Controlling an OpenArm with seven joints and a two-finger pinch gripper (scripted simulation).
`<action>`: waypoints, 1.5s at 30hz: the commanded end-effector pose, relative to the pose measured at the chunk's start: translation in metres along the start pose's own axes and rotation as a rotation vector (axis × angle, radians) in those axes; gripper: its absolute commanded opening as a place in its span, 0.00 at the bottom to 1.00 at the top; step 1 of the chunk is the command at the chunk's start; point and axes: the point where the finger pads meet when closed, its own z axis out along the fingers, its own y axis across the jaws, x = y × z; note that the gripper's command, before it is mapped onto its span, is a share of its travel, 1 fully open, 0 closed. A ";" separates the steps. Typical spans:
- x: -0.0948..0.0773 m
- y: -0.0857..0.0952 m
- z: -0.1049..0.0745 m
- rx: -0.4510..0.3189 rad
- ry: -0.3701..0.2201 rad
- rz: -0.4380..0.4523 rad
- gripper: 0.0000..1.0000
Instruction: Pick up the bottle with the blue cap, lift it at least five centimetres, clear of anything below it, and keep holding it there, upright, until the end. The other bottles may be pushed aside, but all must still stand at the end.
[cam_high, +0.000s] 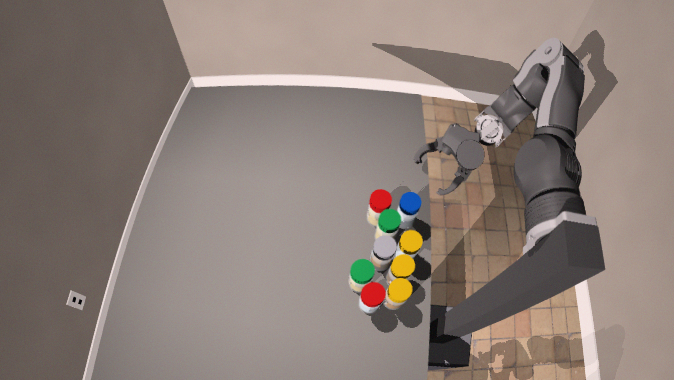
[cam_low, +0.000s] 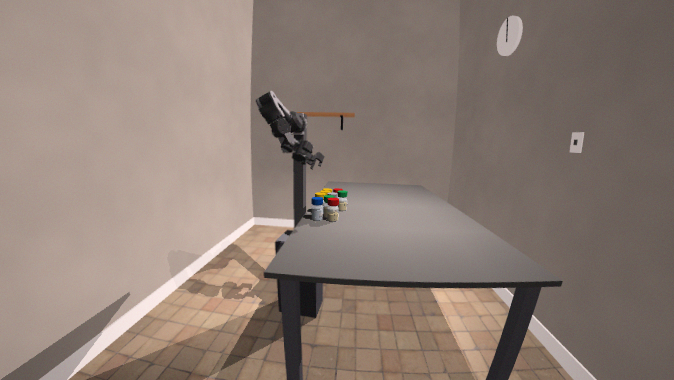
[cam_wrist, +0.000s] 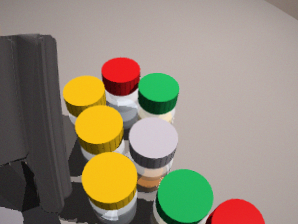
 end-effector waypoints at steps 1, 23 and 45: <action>0.000 0.000 0.000 -0.001 0.001 -0.001 0.45; 0.000 0.000 0.000 -0.001 0.001 -0.001 0.45; -0.013 0.021 0.002 -0.002 -0.019 -0.294 0.45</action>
